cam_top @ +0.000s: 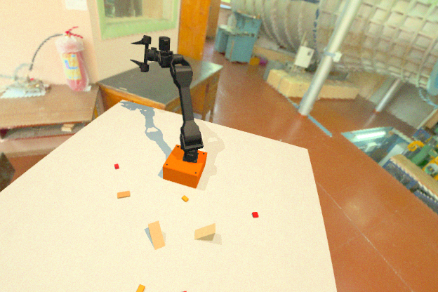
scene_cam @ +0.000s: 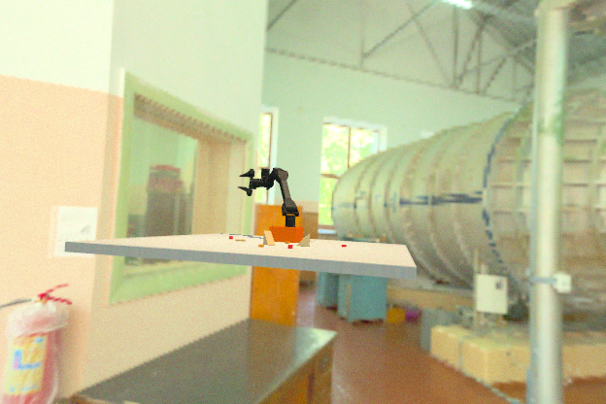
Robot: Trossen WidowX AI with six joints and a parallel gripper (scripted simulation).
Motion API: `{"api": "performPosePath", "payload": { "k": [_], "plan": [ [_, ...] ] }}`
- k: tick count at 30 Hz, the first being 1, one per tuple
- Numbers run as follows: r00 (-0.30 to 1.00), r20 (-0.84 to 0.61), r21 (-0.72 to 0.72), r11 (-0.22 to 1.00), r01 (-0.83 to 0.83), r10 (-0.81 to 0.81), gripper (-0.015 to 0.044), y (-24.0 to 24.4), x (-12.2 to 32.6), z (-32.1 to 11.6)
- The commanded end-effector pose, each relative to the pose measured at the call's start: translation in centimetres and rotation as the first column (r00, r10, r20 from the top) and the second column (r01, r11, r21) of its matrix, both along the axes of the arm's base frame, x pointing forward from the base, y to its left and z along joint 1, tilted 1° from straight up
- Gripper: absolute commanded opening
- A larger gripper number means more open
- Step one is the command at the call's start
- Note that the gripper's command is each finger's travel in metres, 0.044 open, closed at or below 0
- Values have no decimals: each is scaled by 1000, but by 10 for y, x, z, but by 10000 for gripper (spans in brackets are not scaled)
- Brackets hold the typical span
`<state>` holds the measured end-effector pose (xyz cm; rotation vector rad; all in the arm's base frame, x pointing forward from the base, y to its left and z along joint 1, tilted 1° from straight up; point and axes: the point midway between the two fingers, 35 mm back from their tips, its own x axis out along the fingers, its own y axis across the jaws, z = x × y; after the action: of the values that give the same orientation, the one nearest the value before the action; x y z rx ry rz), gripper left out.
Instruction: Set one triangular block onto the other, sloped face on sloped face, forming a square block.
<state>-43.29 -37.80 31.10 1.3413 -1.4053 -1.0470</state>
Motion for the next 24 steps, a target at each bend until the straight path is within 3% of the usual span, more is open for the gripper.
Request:
{"api": "performPosePath", "payload": {
  "k": [1,8,14,24],
  "plan": [
    [1000,-3,2,1000,-3,3,426,-2,2,0],
    [986,-111,68,991,-115,122,440,-80,80,-17],
    [941,-223,150,963,-226,255,440,-139,174,-37],
    [751,-416,322,856,-405,512,440,-186,352,-77]
  ]
}}
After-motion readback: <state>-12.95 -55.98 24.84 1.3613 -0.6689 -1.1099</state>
